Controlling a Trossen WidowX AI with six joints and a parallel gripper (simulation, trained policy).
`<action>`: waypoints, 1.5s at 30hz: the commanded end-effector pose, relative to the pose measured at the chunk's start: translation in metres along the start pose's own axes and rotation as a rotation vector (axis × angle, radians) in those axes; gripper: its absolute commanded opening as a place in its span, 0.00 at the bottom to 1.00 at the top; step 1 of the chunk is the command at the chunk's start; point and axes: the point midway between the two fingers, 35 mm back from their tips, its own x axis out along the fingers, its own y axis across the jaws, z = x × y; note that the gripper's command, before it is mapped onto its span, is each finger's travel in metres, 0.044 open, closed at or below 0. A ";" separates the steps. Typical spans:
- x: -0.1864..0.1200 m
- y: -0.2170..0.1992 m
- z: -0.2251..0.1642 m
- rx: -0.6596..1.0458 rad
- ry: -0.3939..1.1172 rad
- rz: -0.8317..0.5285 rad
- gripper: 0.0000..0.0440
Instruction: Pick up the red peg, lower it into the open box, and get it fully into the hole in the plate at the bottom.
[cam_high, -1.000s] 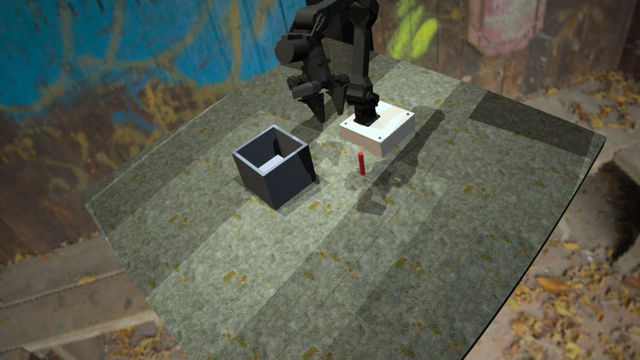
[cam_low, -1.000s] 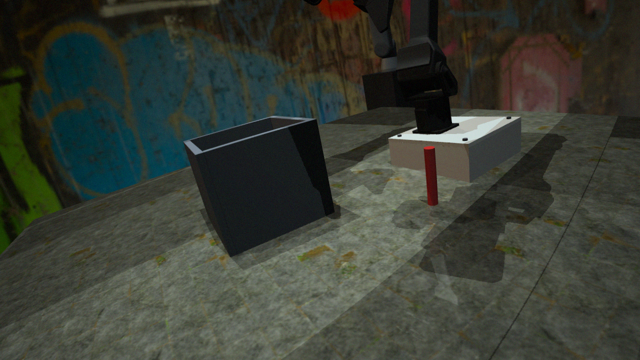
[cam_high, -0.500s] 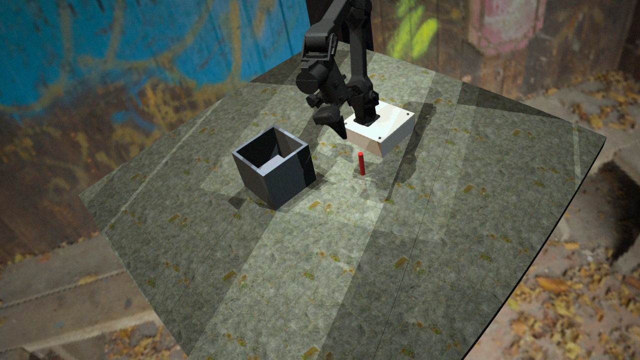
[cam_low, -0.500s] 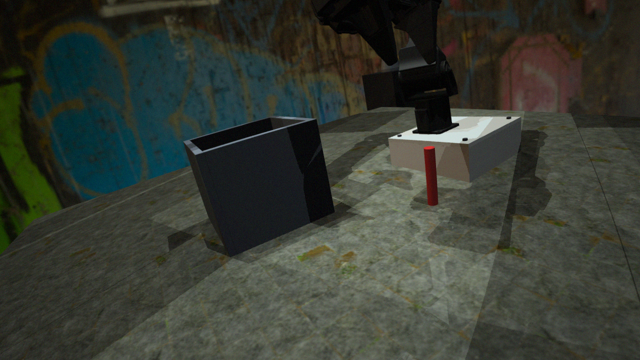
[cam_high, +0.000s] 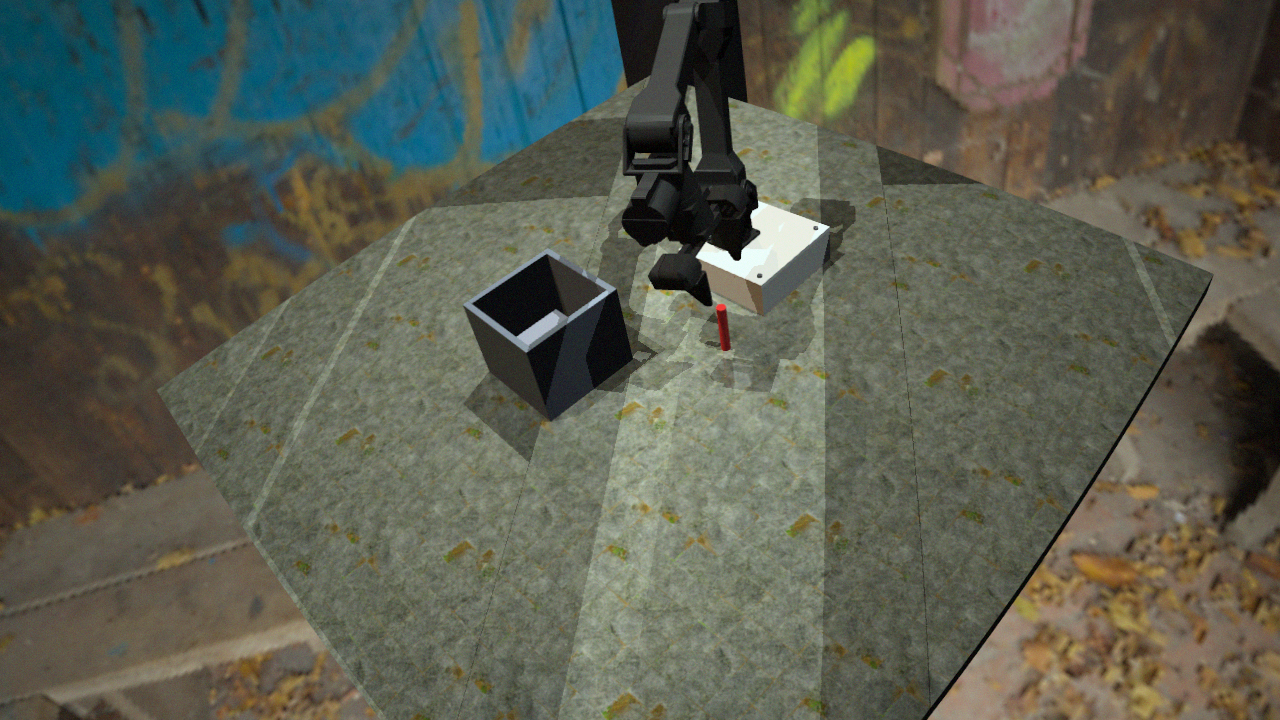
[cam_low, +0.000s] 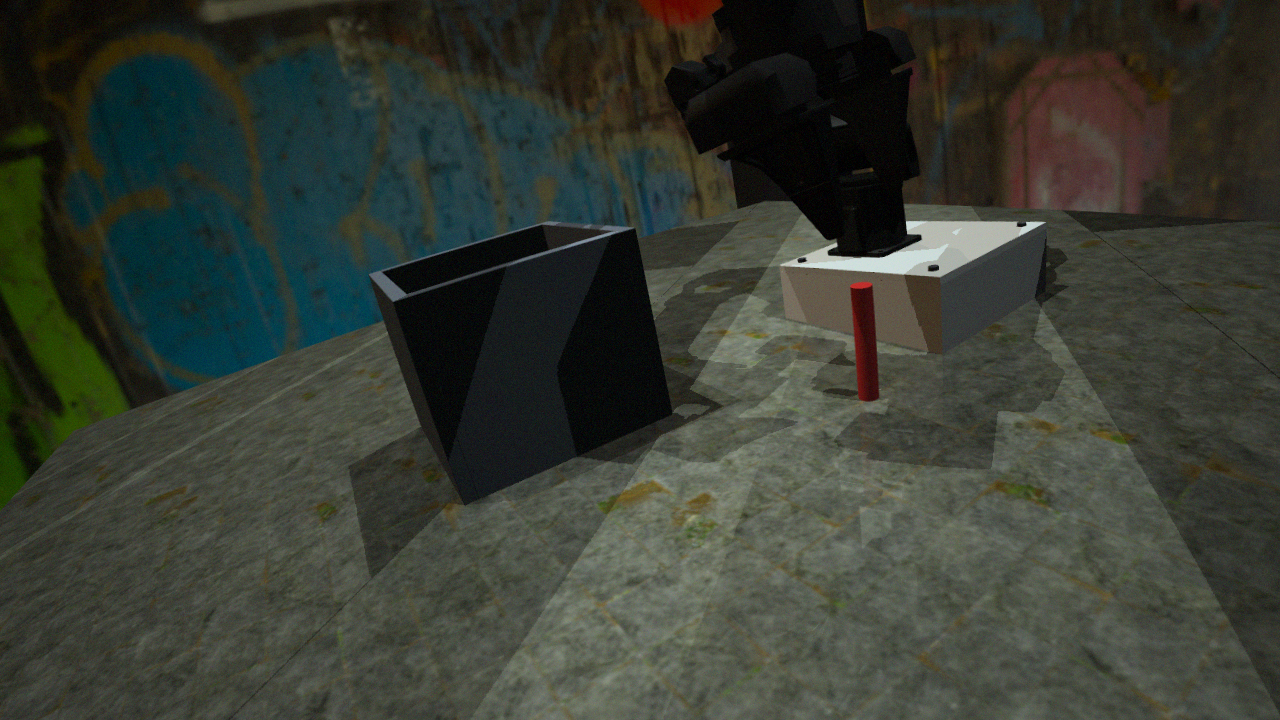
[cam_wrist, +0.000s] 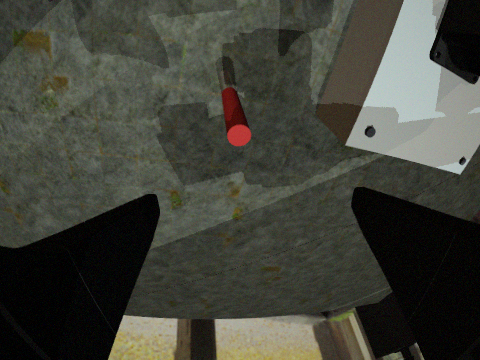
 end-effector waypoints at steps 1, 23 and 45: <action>0.014 -0.003 0.005 0.006 -0.024 -0.033 1.00; 0.075 -0.007 0.026 0.033 -0.101 -0.059 0.89; 0.090 0.015 0.019 -0.009 -0.049 0.011 0.05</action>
